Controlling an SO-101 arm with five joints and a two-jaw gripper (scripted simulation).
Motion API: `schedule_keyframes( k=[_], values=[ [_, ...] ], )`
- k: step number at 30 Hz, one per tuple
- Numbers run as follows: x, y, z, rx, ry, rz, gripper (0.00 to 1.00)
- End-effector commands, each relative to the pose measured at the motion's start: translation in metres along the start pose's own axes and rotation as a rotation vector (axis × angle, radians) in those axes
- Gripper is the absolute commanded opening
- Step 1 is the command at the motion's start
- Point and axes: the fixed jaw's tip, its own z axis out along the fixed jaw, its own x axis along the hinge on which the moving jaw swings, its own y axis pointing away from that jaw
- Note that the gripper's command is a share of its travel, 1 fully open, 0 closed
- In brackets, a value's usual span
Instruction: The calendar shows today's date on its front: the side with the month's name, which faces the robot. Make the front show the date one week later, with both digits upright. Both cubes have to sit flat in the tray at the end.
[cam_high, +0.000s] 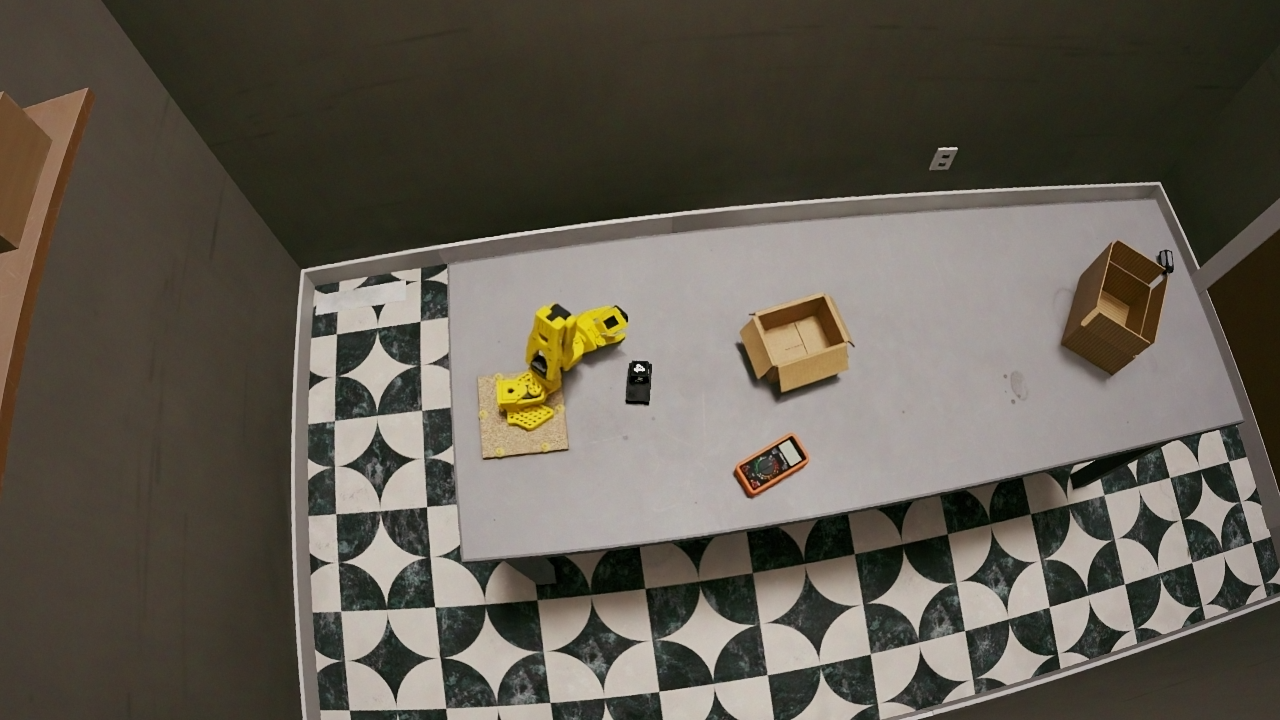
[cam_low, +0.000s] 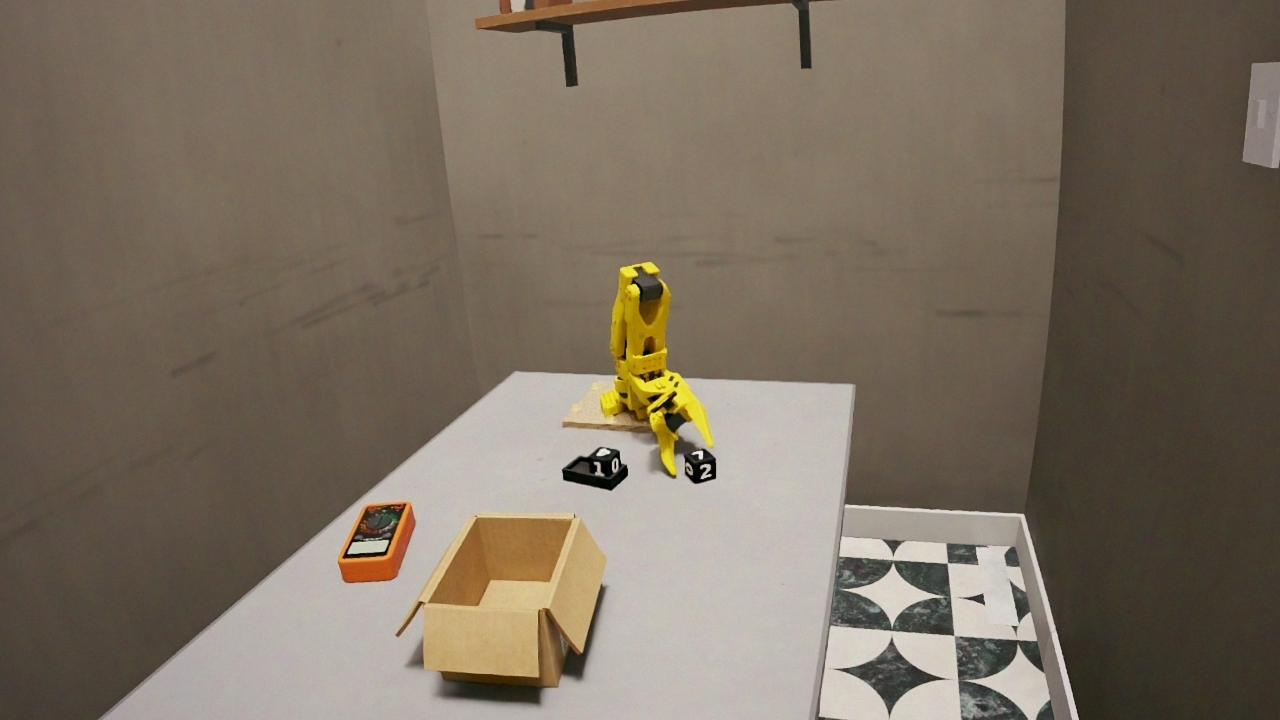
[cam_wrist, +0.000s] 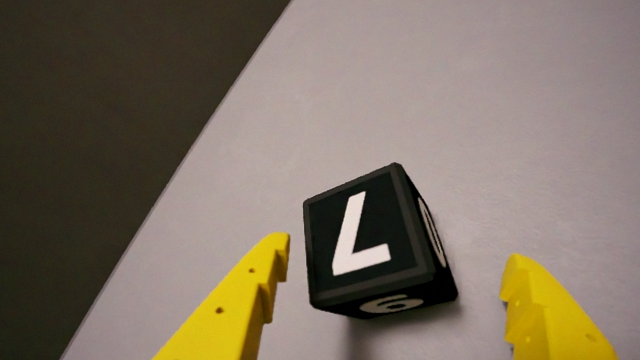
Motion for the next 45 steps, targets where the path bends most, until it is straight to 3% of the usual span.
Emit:
schedule_keyframes(
  k=[1, 23, 32, 37, 45],
  values=[
    [-0.022, 0.018, -0.009, -0.120, -0.086, 0.152, 0.35],
    [-0.023, 0.018, -0.008, -0.119, -0.087, 0.153, 0.35],
    [-0.049, 0.037, -0.007, -0.220, -0.188, 0.311, 0.35],
    [-0.071, 0.056, 0.003, -0.280, -0.222, 0.409, 0.35],
    [-0.069, 0.056, 0.021, -0.203, -0.166, 0.329, 0.35]
  ],
)
